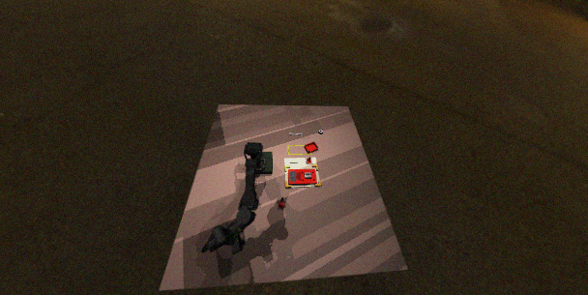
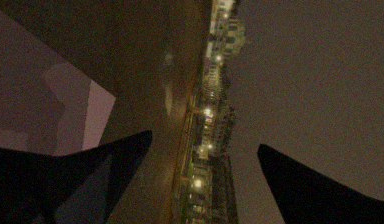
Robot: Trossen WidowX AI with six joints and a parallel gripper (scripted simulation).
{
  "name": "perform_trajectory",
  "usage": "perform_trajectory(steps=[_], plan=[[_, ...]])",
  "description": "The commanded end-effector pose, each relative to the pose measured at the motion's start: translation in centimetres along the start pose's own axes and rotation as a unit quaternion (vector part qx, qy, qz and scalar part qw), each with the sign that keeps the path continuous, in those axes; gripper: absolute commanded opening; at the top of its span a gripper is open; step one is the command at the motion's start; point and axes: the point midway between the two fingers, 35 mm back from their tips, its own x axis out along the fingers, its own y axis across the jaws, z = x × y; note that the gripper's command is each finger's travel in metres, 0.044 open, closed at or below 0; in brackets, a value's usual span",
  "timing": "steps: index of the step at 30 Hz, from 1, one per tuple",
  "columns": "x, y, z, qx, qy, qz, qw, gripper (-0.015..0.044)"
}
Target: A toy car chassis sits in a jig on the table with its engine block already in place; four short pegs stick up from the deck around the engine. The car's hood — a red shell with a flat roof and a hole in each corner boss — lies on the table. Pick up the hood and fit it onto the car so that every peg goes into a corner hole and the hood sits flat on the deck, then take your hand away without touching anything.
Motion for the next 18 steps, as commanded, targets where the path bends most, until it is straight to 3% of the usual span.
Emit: perform_trajectory(steps=[1,18], plan=[[0.0,0.1,0.1,0.000,-0.002,0.001,1.000,0.0440],[-3.0,9.1,9.1,0.037,-0.113,0.167,0.979,0.0440]])
